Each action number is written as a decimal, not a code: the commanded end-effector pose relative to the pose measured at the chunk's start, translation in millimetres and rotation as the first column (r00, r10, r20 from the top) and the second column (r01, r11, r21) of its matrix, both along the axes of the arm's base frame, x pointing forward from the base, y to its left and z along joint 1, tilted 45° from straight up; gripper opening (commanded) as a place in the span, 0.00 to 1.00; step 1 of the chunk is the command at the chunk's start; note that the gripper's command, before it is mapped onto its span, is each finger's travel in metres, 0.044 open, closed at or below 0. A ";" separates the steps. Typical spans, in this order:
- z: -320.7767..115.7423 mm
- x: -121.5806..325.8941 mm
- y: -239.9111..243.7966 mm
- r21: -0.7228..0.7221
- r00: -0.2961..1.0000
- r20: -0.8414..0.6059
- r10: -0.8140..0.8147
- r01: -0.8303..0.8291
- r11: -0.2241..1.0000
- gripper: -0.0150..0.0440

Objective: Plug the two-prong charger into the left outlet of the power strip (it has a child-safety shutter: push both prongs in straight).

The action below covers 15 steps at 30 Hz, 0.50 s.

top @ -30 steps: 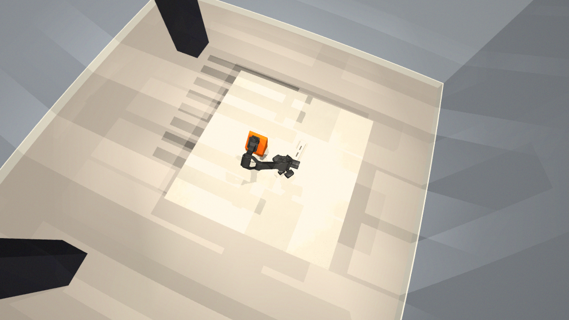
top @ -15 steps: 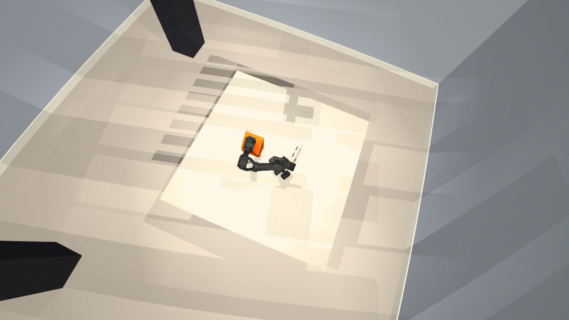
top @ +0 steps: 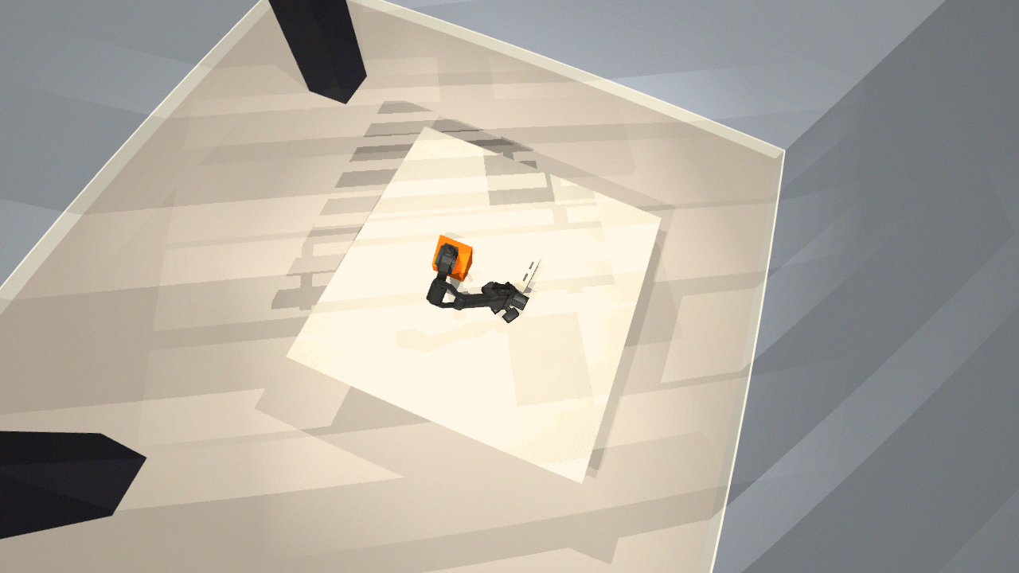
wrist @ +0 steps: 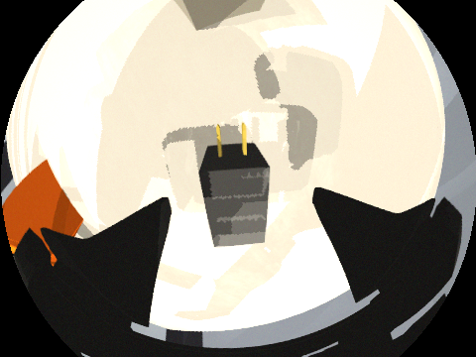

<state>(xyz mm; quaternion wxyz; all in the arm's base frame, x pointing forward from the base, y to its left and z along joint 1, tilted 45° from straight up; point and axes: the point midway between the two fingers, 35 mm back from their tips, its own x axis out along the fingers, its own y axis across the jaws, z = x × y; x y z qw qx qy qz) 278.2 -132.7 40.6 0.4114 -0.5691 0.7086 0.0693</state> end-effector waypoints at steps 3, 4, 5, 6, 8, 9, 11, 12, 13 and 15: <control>-9.9 -3.2 -6.3 0.003 1.000 -0.016 0.005 -0.005 1.000 1.00; -11.0 -3.3 -7.5 0.002 1.000 -0.016 0.005 -0.005 1.000 1.00; -12.1 -3.4 -8.6 0.002 1.000 -0.016 0.005 -0.005 1.000 1.00; -13.1 -3.6 -9.8 0.002 1.000 -0.016 0.005 -0.005 1.000 1.00; -14.5 -3.7 -11.3 0.001 1.000 -0.016 0.005 -0.005 1.000 1.00; -14.7 -3.8 -11.5 0.001 1.000 -0.016 0.005 -0.005 1.000 1.00; -14.7 -3.8 -11.5 0.001 1.000 -0.016 0.005 -0.005 1.000 1.00; -14.7 -3.8 -11.5 0.001 1.000 -0.016 0.005 -0.005 1.000 1.00; -14.7 -3.8 -11.5 0.001 1.000 -0.016 0.005 -0.005 1.000 1.00; -11.8 -1.6 -11.6 -0.003 1.000 -0.005 -0.001 0.001 1.000 0.91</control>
